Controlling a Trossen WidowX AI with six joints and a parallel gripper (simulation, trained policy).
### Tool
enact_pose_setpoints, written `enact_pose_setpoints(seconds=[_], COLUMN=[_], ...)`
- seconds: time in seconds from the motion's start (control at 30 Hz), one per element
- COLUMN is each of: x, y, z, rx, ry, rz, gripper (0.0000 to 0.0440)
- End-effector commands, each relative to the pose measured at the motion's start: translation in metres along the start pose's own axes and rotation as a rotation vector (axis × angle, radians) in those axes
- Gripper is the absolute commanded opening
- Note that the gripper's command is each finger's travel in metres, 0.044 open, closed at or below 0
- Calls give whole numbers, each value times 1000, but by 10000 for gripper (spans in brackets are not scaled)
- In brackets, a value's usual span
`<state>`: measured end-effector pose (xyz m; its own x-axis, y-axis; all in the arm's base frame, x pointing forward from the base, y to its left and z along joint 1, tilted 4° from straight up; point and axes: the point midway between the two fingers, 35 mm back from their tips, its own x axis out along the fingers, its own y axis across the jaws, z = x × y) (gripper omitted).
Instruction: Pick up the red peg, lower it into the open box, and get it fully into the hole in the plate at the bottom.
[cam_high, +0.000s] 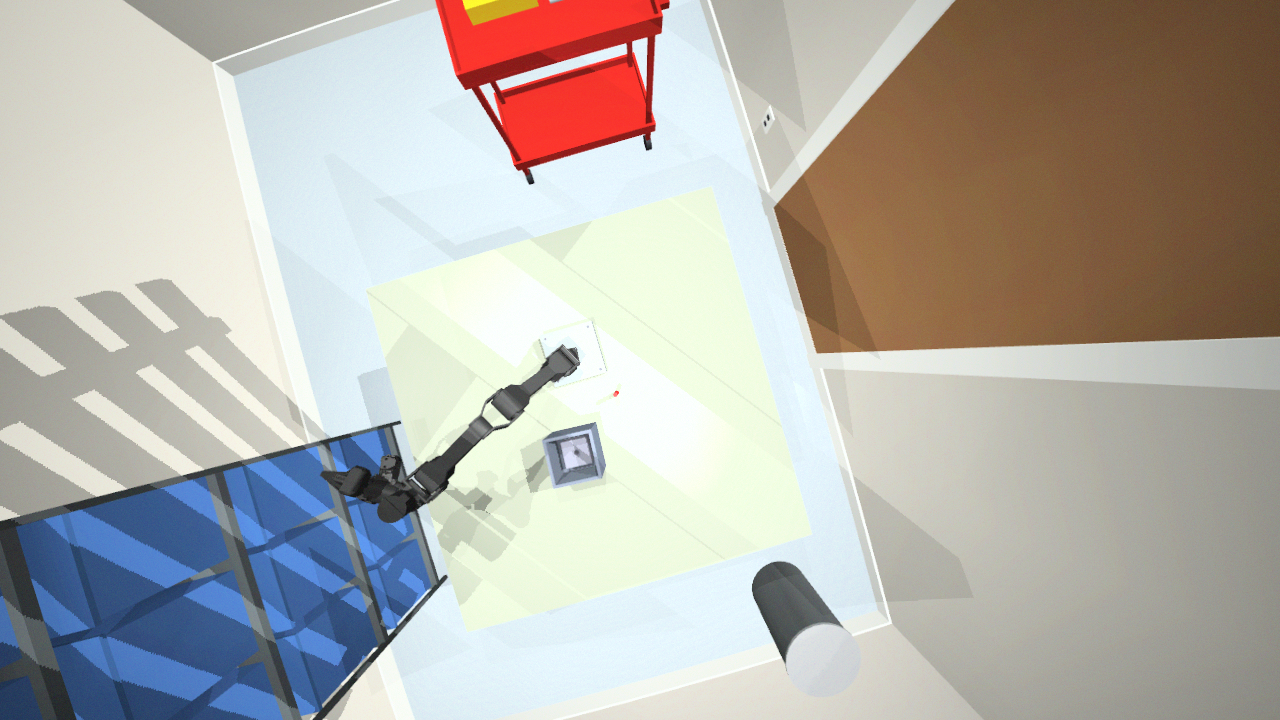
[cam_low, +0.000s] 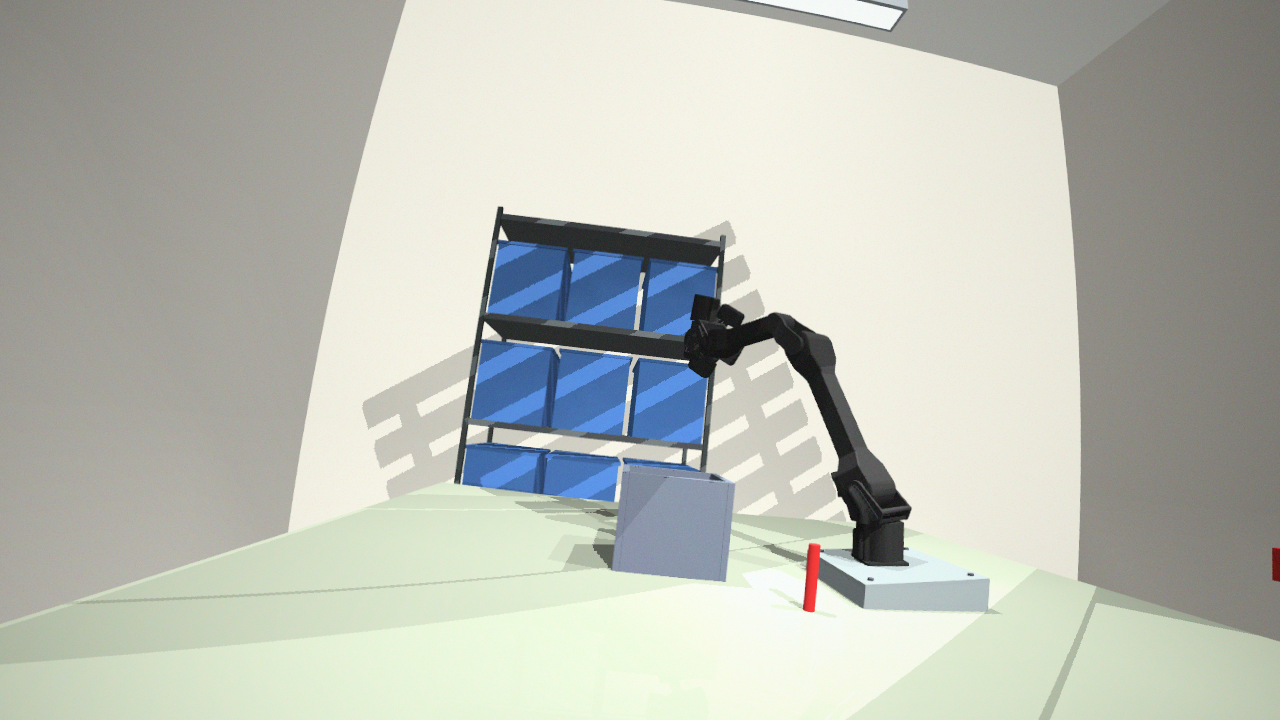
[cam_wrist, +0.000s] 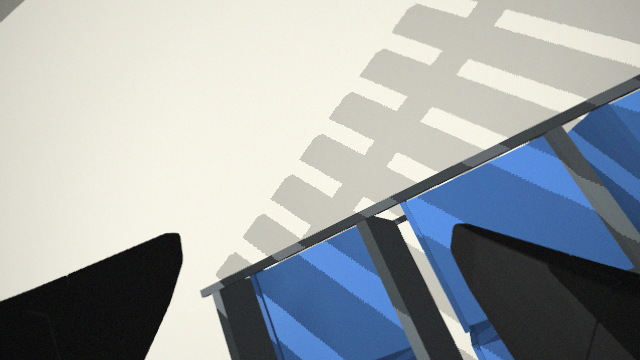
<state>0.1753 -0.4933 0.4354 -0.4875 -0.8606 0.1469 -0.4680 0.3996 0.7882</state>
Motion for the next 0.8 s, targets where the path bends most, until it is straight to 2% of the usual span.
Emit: enact_pose_setpoints(seconds=[0.0,0.37,0.77], x=[-26,-107,-190], y=[10,38,60], z=[-20,-68,-90], rx=[37,146,230], ry=[82,324,544], rz=[-49,-213,-413], gripper=[440,440,440])
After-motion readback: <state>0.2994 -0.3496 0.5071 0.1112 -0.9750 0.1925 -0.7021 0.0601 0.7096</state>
